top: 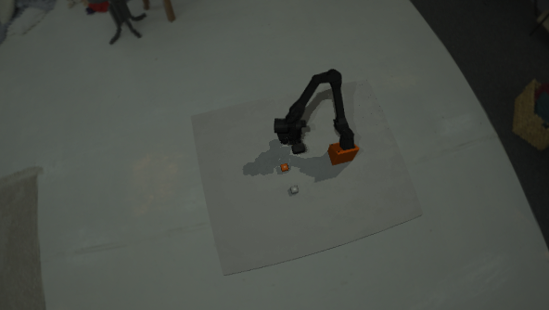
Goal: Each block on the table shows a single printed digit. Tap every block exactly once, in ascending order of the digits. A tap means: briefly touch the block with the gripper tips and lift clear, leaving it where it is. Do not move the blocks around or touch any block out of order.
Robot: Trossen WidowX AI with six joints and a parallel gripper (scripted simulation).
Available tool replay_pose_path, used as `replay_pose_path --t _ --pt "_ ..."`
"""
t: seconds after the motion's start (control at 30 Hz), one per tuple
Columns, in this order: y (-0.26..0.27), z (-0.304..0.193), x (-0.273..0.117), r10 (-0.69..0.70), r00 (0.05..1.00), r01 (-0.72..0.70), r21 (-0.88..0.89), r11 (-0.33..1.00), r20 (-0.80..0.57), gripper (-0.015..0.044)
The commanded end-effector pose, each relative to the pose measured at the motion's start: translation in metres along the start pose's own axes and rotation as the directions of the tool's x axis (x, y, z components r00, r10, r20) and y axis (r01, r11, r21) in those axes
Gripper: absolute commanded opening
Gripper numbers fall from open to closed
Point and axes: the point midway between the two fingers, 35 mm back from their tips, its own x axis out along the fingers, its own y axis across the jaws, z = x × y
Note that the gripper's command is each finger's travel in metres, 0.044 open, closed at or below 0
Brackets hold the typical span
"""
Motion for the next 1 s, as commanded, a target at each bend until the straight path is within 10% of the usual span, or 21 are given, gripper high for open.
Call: replay_pose_path --t 0.0,0.37,0.83,0.97 --pt "0.001 -0.002 0.005 0.004 1.000 -0.004 -0.006 1.000 -0.006 0.0020" --pt "0.001 -0.002 -0.025 0.005 1.000 -0.005 -0.006 1.000 -0.006 0.0020" --pt "0.205 0.052 -0.092 0.104 0.995 -0.104 -0.025 0.994 0.002 0.0387" --pt "0.276 0.031 -0.107 0.075 0.997 -0.075 -0.019 0.997 -0.008 0.0400"
